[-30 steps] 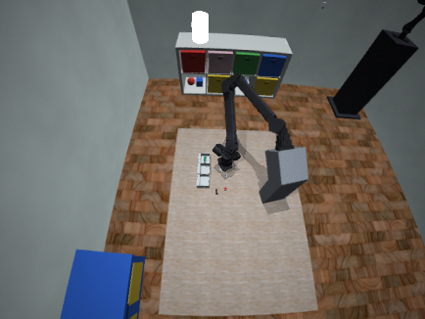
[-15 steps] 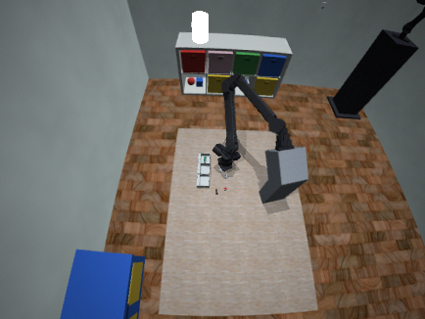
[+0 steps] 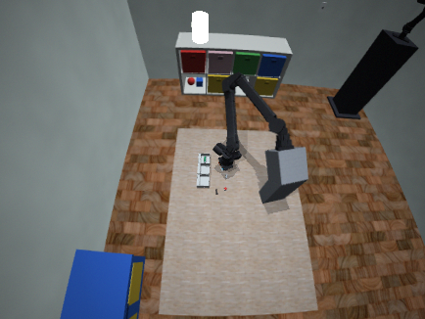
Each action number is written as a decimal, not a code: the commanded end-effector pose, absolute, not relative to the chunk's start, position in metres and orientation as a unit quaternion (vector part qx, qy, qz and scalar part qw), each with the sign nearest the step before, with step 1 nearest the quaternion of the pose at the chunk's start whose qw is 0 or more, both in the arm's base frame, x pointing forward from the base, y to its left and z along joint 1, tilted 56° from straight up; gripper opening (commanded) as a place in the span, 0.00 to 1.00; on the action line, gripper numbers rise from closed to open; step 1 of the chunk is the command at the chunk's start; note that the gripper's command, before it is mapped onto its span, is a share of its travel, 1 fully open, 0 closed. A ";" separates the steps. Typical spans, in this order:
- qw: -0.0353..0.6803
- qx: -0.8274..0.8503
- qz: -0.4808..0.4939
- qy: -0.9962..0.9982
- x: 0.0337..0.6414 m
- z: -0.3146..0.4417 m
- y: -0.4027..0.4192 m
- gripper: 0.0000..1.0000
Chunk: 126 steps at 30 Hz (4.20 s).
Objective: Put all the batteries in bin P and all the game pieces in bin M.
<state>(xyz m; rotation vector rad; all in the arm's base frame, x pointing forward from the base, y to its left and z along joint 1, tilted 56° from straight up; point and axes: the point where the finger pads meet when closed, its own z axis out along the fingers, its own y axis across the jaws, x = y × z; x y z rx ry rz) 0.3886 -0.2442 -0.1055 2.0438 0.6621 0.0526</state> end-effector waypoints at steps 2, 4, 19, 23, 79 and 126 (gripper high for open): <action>0.467 0.837 0.017 0.285 0.372 -0.099 -0.218 0.20; 0.467 0.837 0.017 0.285 0.370 -0.095 -0.213 0.20; 0.463 0.840 0.006 0.282 0.354 -0.087 -0.196 0.20; 0.463 0.841 0.007 0.280 0.354 -0.086 -0.197 0.20; 0.470 0.835 0.019 0.284 0.379 -0.079 -0.198 0.20; 0.474 0.835 0.028 0.280 0.387 -0.072 -0.195 0.20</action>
